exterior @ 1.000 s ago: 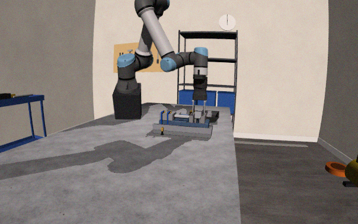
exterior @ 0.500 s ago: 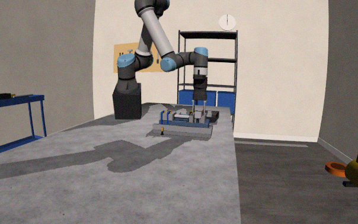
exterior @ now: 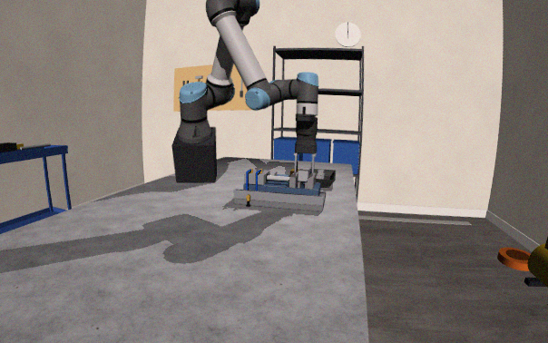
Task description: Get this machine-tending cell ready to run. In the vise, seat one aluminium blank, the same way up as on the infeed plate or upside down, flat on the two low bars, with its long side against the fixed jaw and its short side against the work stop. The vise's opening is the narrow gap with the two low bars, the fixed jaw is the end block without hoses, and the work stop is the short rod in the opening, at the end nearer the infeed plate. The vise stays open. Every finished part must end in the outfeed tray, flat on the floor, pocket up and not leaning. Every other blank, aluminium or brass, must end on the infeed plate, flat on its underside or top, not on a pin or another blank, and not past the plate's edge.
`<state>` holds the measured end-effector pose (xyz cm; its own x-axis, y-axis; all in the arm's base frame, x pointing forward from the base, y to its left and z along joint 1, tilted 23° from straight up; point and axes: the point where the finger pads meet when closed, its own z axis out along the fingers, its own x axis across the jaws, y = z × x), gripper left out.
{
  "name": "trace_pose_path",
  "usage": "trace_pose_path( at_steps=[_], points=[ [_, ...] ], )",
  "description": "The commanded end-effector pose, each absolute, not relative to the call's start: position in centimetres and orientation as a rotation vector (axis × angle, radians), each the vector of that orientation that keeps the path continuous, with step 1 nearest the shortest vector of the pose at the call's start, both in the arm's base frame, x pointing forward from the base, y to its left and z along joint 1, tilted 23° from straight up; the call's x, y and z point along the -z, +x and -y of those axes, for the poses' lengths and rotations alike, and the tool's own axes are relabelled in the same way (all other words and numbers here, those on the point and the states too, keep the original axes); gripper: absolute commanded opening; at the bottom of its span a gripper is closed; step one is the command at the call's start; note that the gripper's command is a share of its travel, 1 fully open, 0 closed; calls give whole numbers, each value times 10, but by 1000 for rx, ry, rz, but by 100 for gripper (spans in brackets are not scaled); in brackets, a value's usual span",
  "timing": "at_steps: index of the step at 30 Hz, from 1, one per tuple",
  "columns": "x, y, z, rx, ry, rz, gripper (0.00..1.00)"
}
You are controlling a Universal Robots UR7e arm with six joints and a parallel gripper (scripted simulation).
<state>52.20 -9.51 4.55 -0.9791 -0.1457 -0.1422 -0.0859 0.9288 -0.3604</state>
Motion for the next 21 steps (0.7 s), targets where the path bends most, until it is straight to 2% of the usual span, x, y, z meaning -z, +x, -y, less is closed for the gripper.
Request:
trace_pose_path(
  at_steps=[1, 21],
  points=[
    [-47, 522, 95, 535, -177, -2919, 100],
    [-84, 515, 81, 535, -177, -2919, 100]
  ],
)
